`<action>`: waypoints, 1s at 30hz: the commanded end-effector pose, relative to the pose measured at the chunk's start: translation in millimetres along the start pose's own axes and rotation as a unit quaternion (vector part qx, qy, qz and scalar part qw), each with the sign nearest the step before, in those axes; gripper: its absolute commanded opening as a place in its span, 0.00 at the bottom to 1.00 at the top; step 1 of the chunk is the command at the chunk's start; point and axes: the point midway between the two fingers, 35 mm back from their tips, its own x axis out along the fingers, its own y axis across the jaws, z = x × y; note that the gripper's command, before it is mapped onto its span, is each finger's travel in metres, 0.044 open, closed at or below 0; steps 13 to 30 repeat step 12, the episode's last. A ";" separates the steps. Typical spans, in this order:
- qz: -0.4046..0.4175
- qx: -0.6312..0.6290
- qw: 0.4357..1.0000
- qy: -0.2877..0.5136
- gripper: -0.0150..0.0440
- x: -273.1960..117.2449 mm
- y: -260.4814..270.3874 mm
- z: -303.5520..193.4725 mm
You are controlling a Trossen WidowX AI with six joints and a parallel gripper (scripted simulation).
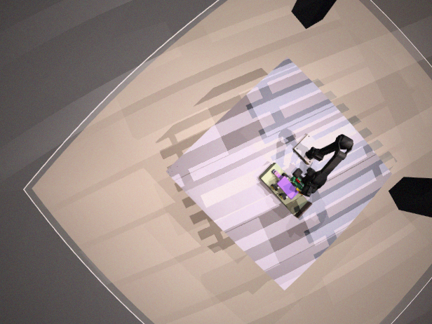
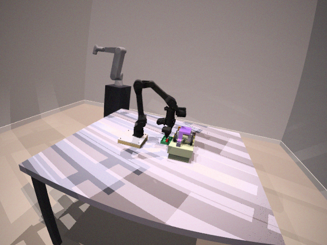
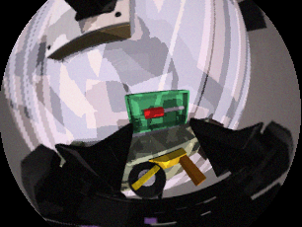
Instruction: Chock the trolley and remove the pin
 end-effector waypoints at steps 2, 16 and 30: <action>-0.001 0.001 1.000 0.000 1.00 -15.1 -2.6 0.2; -0.002 0.001 1.000 0.000 1.00 -45.4 -7.4 0.5; -0.002 0.001 1.000 0.000 1.00 -45.4 -7.4 0.5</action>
